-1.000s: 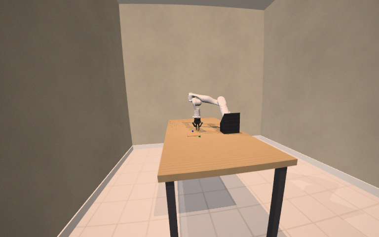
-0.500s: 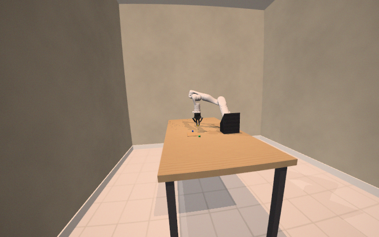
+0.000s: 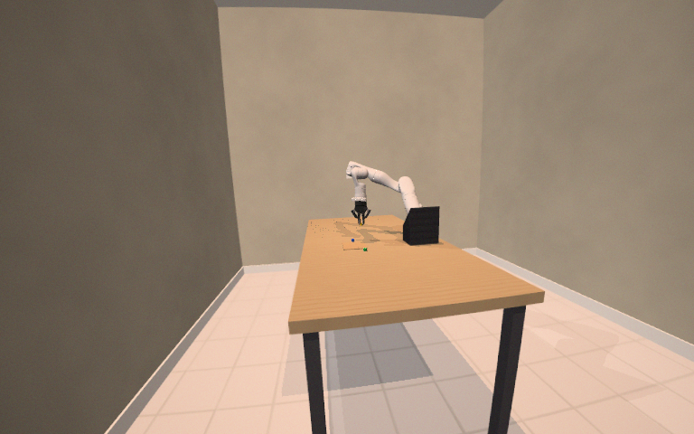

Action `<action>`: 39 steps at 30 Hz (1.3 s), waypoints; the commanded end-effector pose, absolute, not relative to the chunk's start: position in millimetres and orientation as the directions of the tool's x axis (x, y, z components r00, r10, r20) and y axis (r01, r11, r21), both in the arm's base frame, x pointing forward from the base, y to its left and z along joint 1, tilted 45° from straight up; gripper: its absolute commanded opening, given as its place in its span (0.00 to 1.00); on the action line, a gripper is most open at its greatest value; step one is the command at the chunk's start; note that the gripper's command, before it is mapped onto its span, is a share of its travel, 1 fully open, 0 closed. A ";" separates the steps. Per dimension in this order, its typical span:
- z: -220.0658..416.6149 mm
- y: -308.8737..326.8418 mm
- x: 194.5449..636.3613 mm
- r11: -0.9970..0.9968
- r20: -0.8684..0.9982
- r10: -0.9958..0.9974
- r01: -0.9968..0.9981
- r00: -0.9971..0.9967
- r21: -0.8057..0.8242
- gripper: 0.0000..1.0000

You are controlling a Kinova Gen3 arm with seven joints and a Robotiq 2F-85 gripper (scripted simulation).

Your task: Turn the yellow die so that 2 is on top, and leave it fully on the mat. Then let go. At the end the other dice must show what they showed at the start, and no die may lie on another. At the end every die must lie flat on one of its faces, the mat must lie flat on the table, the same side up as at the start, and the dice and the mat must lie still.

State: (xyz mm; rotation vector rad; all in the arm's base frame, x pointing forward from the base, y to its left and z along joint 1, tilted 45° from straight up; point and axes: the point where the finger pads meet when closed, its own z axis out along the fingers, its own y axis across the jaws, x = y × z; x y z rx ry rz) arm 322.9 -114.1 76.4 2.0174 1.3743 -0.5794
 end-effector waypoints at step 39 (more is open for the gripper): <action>54.6 -87.2 345.5 -0.541 -0.481 0.469 0.672 0.740 0.506 0.11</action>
